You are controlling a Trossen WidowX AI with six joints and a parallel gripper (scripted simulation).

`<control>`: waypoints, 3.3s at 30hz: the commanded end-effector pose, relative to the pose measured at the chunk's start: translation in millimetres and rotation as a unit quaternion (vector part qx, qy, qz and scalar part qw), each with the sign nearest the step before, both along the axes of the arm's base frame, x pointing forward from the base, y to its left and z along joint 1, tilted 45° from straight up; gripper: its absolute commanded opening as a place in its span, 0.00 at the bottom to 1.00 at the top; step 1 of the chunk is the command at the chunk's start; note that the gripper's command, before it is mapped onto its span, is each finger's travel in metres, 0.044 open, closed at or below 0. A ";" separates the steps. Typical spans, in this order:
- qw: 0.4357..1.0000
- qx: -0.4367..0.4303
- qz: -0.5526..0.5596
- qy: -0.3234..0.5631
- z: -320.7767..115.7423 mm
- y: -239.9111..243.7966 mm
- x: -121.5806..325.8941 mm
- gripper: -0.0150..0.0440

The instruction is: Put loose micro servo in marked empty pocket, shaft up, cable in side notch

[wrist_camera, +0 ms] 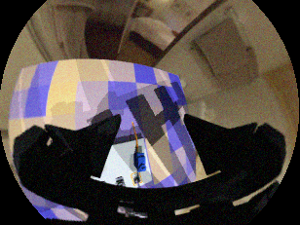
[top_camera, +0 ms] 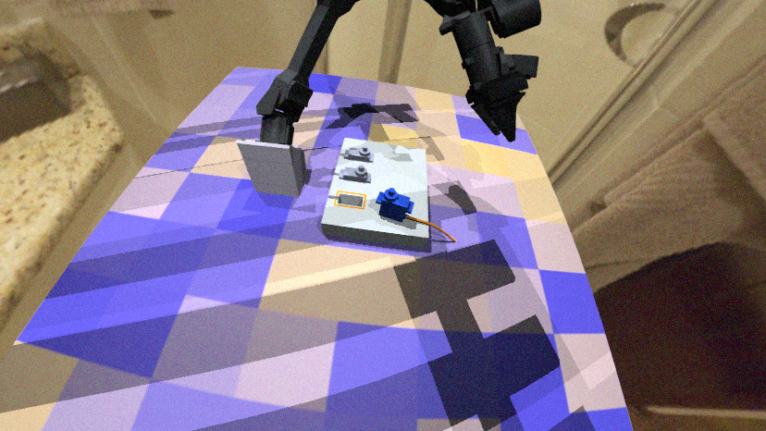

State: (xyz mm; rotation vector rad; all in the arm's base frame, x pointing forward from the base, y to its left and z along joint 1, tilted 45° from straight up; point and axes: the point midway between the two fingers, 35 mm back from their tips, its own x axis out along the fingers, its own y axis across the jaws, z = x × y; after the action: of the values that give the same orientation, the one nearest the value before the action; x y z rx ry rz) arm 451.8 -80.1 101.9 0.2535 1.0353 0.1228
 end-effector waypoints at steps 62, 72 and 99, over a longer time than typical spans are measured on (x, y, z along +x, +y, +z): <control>0.917 0.249 0.123 0.286 -163.1 68.9 -141.0 0.64; 0.917 0.249 0.123 0.286 -163.1 68.9 -141.0 0.37; 0.917 0.248 0.123 0.286 -137.0 50.6 -154.4 0.25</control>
State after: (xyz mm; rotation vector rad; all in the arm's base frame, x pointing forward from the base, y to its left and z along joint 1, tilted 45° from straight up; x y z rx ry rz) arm 302.1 -27.2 -37.3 0.6529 1.6177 0.5739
